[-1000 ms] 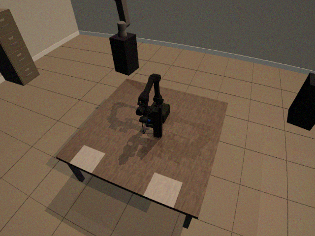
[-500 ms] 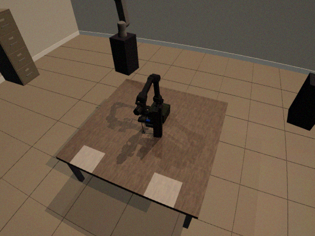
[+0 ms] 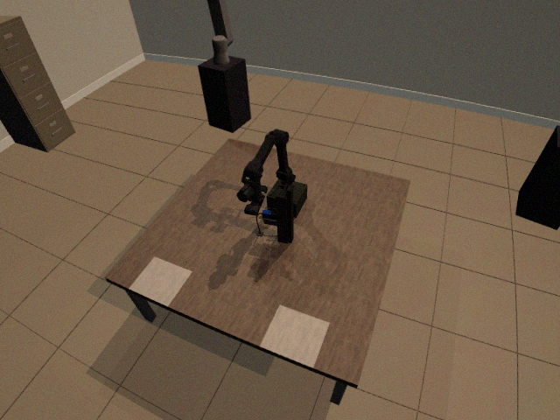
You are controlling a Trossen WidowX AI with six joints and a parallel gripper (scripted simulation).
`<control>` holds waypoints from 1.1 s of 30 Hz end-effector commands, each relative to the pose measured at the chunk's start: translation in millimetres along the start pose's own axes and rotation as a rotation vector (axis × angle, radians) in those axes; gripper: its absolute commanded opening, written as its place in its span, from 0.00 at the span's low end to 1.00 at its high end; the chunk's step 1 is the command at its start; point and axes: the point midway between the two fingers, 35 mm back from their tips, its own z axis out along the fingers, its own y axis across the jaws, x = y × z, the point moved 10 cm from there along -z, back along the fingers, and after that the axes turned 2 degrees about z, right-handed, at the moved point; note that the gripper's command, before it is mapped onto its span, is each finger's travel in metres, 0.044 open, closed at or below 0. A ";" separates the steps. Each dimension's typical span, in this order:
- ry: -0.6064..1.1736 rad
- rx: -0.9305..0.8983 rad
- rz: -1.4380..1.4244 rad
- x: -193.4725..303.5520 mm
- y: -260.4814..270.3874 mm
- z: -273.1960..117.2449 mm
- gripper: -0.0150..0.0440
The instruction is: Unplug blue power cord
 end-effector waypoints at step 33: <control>-0.001 -0.006 0.016 26.8 -0.2 -9.9 0.53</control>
